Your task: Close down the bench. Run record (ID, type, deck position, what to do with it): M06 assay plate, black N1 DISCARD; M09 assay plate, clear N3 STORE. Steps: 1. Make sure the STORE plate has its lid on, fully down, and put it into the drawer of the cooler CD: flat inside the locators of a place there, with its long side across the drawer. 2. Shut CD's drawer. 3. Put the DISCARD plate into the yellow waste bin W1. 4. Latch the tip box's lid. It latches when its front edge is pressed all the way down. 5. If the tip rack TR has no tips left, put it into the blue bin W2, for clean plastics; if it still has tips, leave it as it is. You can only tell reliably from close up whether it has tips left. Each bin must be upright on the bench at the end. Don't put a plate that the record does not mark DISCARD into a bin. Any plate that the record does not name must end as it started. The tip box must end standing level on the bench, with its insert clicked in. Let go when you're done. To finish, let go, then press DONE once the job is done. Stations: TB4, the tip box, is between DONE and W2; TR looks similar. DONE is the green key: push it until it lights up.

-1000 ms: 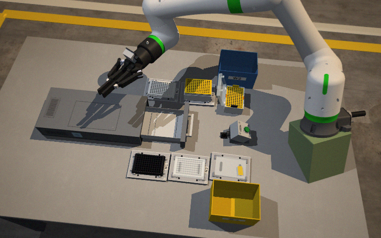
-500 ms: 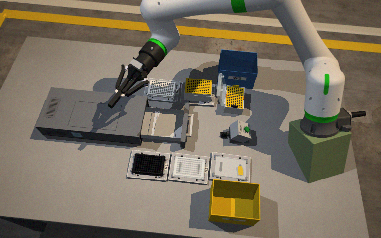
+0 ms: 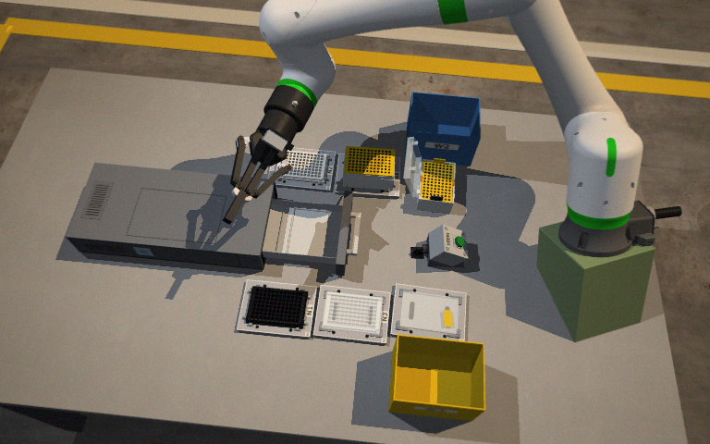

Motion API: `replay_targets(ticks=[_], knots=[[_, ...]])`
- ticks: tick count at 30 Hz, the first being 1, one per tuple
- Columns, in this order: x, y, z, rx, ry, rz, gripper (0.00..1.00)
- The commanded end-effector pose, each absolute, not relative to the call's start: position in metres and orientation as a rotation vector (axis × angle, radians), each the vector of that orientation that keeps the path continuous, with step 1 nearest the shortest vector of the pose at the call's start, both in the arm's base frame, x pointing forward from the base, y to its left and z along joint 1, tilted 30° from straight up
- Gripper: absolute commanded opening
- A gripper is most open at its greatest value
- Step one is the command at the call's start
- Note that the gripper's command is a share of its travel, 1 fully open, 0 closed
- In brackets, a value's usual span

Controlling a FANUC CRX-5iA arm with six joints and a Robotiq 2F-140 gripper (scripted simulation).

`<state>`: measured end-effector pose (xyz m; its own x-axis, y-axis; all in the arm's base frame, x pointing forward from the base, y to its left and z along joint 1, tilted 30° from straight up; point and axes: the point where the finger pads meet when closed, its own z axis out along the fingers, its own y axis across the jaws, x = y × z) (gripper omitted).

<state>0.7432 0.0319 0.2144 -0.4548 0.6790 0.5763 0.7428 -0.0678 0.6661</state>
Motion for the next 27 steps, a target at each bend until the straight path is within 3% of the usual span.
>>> replay_targets(ticks=[1,27], knots=[[0.732,0.041,0.207,-1.543,-2.196,-1.551,0.1],[0.649,0.087,0.156,-0.818,-2.834,-1.262,0.1]])
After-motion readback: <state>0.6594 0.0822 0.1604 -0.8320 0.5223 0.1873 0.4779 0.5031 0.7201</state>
